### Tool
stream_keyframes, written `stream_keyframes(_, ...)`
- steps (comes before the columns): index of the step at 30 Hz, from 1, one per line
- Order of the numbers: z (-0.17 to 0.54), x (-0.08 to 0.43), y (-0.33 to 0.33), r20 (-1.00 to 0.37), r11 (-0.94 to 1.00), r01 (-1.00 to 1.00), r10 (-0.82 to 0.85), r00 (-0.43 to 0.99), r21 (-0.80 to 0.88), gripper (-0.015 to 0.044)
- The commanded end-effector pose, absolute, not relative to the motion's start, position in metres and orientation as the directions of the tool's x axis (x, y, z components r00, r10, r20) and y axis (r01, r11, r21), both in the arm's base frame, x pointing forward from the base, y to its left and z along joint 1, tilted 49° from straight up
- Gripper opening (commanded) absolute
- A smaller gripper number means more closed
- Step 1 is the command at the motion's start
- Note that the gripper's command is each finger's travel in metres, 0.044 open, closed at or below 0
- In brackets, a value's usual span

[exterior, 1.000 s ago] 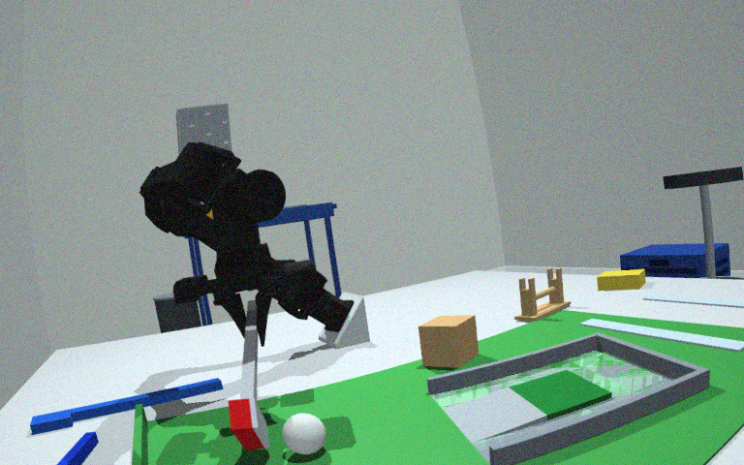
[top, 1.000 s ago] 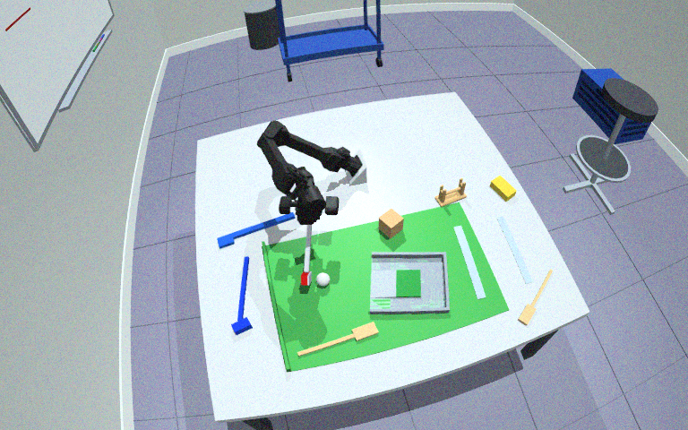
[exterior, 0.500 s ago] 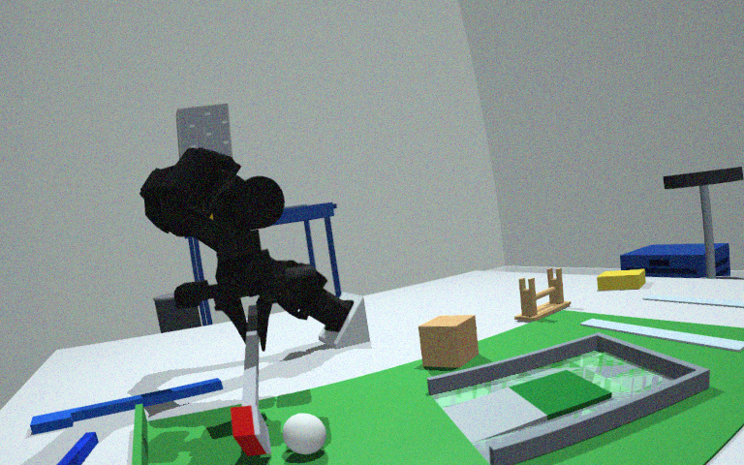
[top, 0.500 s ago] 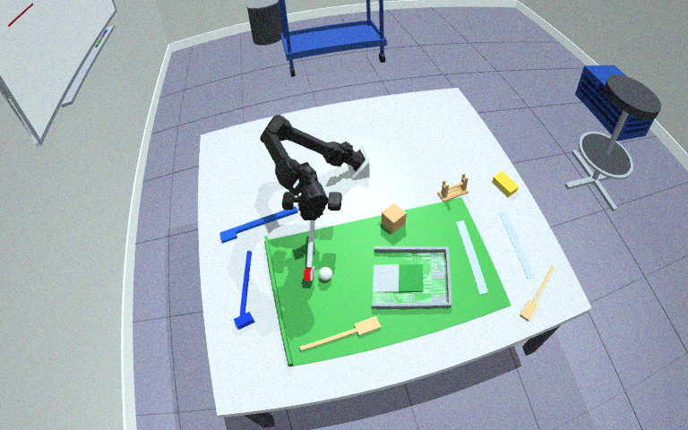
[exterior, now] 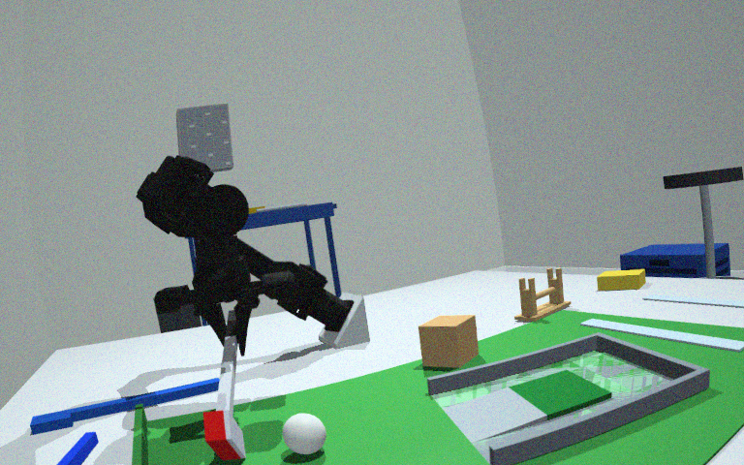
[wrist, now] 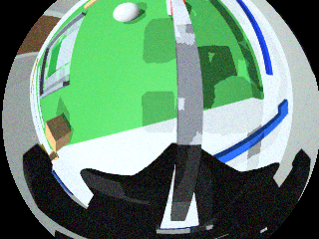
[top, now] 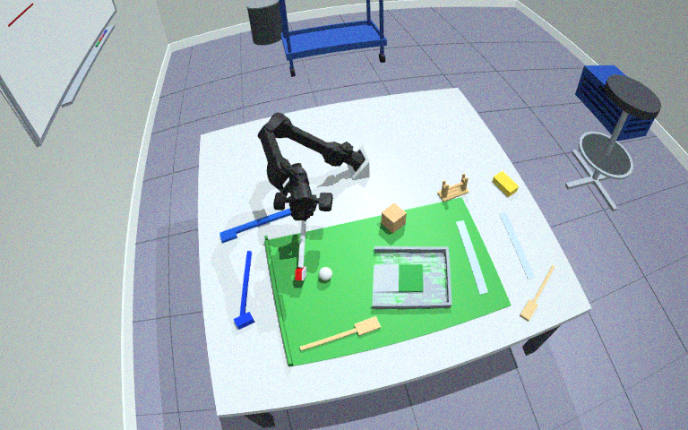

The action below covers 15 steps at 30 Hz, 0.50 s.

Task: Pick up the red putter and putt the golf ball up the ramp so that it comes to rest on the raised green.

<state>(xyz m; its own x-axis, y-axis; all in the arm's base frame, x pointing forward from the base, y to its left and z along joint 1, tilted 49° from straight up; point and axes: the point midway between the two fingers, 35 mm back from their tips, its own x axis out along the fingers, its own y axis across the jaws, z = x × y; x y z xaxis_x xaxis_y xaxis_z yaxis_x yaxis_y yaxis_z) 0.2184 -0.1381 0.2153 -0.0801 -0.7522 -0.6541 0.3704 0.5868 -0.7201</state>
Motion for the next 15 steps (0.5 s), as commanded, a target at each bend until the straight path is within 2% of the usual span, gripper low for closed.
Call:
stream_keyframes(1,0.215,0.218,-0.138,-0.654,0.587,0.371,-0.752,-0.081,-0.72,0.0)
stream_keyframes(10,0.142,0.261,-0.079,-0.662,0.595,0.372,-0.746,-0.073,-0.712,0.0)
stream_keyframes(15,0.118,0.267,-0.058,-0.655,0.589,0.373,-0.752,-0.071,-0.717,0.0)
